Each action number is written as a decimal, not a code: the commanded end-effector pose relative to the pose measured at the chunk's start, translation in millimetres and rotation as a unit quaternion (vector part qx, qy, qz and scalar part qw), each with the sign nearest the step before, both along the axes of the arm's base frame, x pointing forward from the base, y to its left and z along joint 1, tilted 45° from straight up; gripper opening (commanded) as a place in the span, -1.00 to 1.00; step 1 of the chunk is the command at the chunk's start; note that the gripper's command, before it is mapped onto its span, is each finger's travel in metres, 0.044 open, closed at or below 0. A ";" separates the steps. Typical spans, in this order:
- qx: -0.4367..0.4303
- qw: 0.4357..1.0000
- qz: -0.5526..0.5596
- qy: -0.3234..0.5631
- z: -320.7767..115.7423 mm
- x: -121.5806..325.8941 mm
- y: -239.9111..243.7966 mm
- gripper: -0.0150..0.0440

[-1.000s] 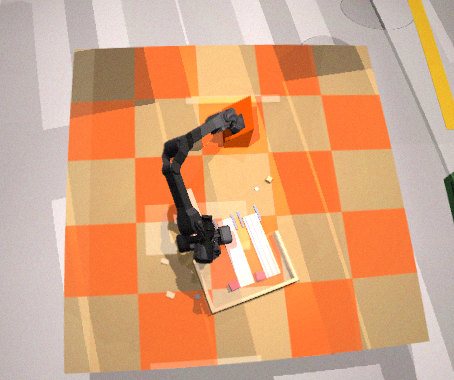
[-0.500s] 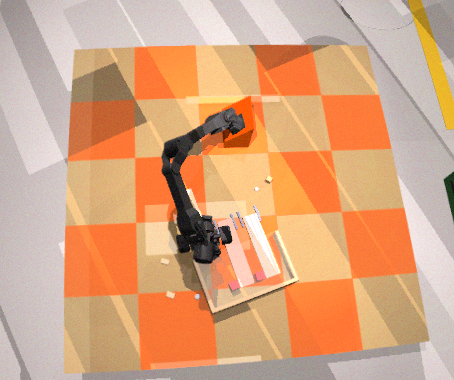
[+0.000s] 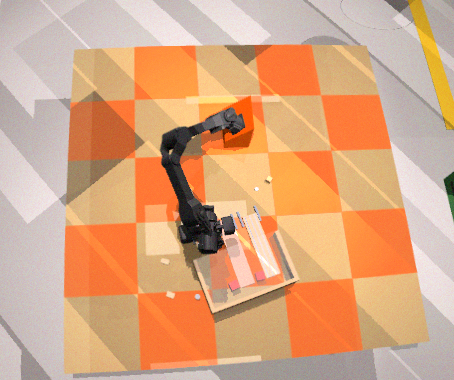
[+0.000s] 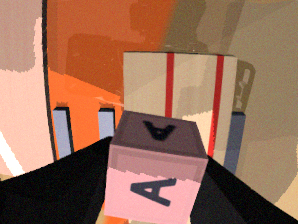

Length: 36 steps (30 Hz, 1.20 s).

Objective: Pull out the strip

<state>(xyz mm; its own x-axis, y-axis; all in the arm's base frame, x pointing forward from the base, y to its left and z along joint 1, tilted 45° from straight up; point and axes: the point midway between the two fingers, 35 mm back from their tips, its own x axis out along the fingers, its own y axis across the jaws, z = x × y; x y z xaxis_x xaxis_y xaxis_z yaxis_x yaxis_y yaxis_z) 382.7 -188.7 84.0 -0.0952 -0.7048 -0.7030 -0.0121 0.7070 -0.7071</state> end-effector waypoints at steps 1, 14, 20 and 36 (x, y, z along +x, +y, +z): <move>-0.001 1.000 0.002 0.002 3.6 -14.5 16.1 -0.49; 0.000 1.000 0.003 0.004 2.1 -39.3 33.8 -0.49; 0.001 1.000 0.003 0.004 -3.3 -57.7 42.7 -0.49; 0.001 1.000 0.002 0.006 -20.0 -110.7 63.0 -0.49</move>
